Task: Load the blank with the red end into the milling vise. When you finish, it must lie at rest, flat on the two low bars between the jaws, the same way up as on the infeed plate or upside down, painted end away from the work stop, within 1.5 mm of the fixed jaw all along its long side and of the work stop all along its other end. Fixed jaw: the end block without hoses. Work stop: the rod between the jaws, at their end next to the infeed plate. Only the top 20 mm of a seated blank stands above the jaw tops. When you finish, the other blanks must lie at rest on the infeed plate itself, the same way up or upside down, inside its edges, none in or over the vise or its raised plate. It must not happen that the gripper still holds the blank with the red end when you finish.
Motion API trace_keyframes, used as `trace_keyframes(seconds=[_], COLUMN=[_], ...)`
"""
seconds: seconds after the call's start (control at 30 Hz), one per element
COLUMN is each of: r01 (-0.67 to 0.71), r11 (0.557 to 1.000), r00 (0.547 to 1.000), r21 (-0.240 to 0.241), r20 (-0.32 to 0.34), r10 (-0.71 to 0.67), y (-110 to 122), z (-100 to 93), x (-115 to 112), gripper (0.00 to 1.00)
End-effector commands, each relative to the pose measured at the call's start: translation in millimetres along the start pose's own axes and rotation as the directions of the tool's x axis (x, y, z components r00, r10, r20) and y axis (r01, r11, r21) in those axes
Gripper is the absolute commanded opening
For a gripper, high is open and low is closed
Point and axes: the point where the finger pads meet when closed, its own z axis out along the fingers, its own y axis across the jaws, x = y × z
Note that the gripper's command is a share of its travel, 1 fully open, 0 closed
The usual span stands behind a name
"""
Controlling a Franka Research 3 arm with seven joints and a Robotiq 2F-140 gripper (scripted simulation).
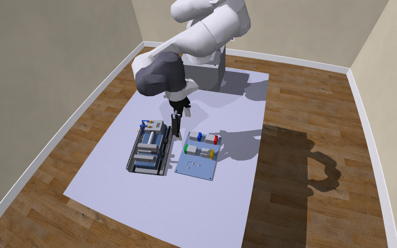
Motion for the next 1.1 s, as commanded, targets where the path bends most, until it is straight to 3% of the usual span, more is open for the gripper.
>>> trace_keyframes(seconds=[0.0, 0.5, 0.67, 1.07], r01=[0.0, 0.0, 0.0, 0.0], r11=[1.0, 1.0, 1.0, 1.0], r00=[1.0, 1.0, 1.0, 1.0], r21=[0.0, 0.0, -0.003, -0.003], r20=[0.0, 0.0, -0.001, -0.001], r10=[0.0, 0.0, 0.0, 0.0], y=[0, 0, 2, 2], z=[-0.1, -0.1, -44.7, -44.7], x=[0, 0, 23, 23], gripper=[1.0, 1.0, 1.0, 1.0])
